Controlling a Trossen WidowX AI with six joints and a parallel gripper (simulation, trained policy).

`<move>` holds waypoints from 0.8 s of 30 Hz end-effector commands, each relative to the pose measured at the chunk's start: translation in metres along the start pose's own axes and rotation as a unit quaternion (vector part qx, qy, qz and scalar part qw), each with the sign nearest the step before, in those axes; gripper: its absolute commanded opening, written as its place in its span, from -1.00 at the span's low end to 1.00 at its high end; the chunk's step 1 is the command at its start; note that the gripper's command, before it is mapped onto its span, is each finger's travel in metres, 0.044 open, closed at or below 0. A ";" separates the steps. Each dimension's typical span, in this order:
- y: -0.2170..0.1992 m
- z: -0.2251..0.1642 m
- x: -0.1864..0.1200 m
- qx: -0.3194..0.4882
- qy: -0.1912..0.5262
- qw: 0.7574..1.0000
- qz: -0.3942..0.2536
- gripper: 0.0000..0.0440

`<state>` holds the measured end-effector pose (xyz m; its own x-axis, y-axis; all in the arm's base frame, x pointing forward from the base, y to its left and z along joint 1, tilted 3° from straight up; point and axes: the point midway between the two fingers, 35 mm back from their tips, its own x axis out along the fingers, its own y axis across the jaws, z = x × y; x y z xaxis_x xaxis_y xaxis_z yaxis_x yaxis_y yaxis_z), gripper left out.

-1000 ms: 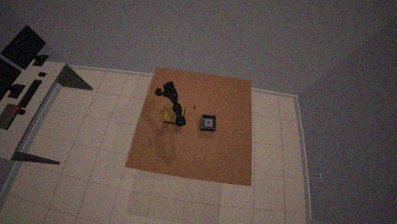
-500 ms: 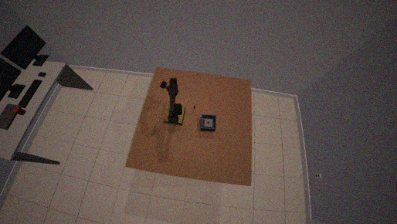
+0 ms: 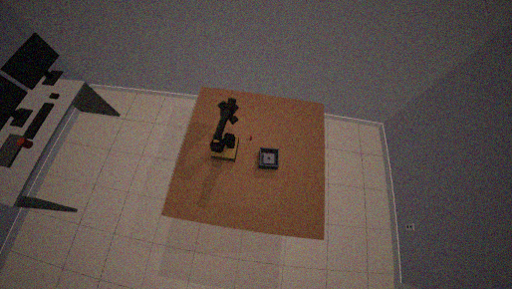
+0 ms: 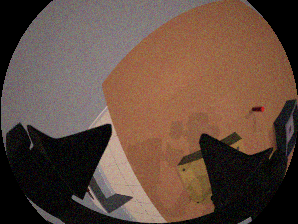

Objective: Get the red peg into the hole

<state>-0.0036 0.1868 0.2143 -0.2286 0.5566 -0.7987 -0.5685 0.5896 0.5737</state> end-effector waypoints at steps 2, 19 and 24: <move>-0.024 0.019 0.008 0.069 -0.021 0.996 -0.051 1.00; -0.114 0.063 0.015 0.302 -0.081 0.928 -0.203 1.00; -0.143 0.068 0.015 0.369 -0.093 0.892 -0.243 1.00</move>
<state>0.1174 0.1601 0.1445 0.0714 0.2368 -0.9689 0.0355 0.9702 0.2397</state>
